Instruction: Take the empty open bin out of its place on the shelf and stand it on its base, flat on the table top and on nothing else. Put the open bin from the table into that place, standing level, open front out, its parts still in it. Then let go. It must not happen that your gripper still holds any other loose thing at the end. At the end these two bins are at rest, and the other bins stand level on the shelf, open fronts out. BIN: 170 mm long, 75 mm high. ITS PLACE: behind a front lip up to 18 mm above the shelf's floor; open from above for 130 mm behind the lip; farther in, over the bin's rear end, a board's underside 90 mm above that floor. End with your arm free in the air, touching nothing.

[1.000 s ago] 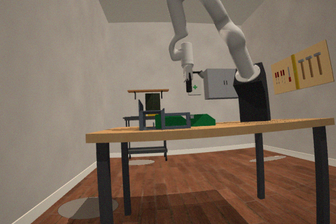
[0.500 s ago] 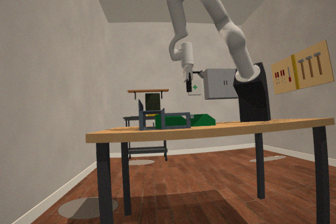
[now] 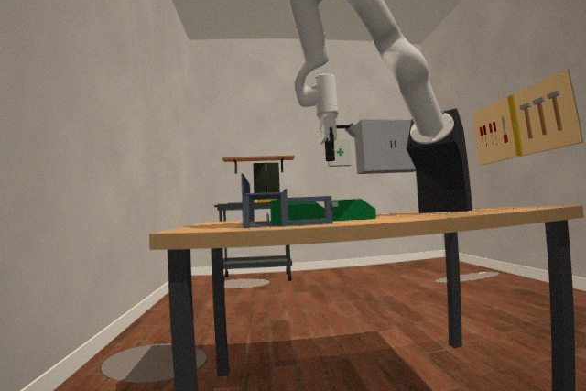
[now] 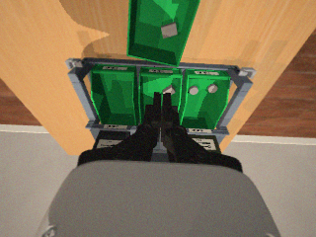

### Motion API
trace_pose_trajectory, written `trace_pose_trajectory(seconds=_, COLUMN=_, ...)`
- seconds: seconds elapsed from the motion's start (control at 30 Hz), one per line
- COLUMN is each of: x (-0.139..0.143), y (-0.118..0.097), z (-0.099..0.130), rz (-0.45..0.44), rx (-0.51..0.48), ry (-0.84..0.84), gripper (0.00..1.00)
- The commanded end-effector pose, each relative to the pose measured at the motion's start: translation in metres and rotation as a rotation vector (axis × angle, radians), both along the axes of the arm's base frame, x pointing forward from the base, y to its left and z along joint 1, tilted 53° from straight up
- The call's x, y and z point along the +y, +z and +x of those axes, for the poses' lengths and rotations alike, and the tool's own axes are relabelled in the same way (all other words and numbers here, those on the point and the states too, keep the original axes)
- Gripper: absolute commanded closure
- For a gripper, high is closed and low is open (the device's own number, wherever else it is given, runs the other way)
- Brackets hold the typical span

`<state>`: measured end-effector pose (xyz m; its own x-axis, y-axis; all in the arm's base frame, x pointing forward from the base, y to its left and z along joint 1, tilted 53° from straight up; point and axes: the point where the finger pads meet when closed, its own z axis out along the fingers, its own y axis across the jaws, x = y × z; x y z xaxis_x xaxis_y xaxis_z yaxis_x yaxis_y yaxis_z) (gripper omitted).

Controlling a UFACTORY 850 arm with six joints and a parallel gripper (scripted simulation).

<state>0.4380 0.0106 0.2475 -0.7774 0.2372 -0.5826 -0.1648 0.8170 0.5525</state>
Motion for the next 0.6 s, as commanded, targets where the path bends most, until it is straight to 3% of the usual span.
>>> trace_pose_trajectory(seconds=0.0, x=0.006, y=-0.002, z=0.001, rz=0.009, rx=0.003, ry=-0.006, gripper=1.0)
trace_pose_trajectory(seconds=0.57, x=0.075, y=-0.039, z=-0.004, rz=0.092, rx=0.074, ry=-0.086, gripper=1.0)
